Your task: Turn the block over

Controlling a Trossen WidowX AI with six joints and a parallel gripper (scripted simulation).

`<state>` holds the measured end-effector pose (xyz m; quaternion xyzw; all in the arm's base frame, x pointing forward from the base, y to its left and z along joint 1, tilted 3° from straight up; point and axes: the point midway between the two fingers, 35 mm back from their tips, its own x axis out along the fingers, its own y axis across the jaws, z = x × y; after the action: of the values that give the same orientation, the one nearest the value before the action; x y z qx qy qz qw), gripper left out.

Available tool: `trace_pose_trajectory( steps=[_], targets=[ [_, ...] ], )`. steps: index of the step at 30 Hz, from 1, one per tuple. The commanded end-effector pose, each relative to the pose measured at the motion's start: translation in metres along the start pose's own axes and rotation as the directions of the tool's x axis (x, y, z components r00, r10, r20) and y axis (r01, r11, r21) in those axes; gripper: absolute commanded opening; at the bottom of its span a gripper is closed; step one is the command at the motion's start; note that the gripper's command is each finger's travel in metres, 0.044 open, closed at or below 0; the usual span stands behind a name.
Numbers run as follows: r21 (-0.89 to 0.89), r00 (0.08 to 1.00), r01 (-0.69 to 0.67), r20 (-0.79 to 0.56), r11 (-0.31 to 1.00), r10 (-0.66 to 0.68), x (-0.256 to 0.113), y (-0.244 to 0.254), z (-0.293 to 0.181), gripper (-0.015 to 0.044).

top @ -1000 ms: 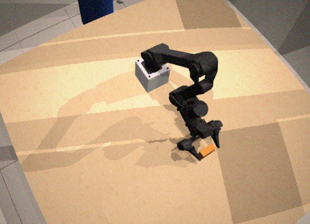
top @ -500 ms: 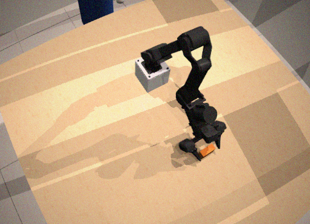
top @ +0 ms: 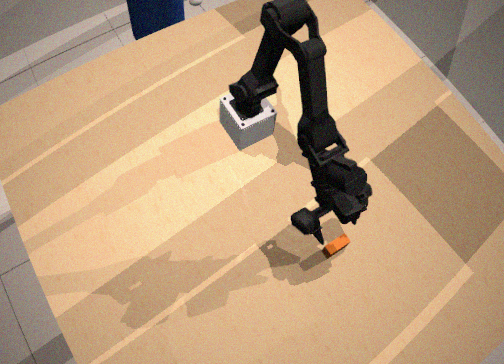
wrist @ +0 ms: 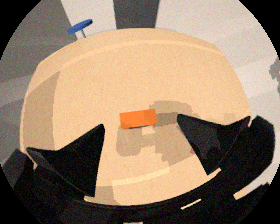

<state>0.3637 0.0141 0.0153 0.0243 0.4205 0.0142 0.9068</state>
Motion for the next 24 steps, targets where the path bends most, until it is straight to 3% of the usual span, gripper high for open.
trace_pose_trajectory(
  steps=[1,9,17,24],
  targets=[
    [-0.004,0.998,-0.004,-0.058,1.0,0.004,0.002,0.001,0.004,0.044],
    [-0.007,0.947,-0.001,-0.322,1.0,-0.001,0.012,0.001,0.028,0.044],
    [-0.006,0.825,-0.004,-0.565,1.0,0.0,-0.002,0.001,0.047,0.044],
    [-0.005,0.796,-0.005,-0.605,1.0,0.001,-0.004,0.001,0.048,0.044]
  ],
)
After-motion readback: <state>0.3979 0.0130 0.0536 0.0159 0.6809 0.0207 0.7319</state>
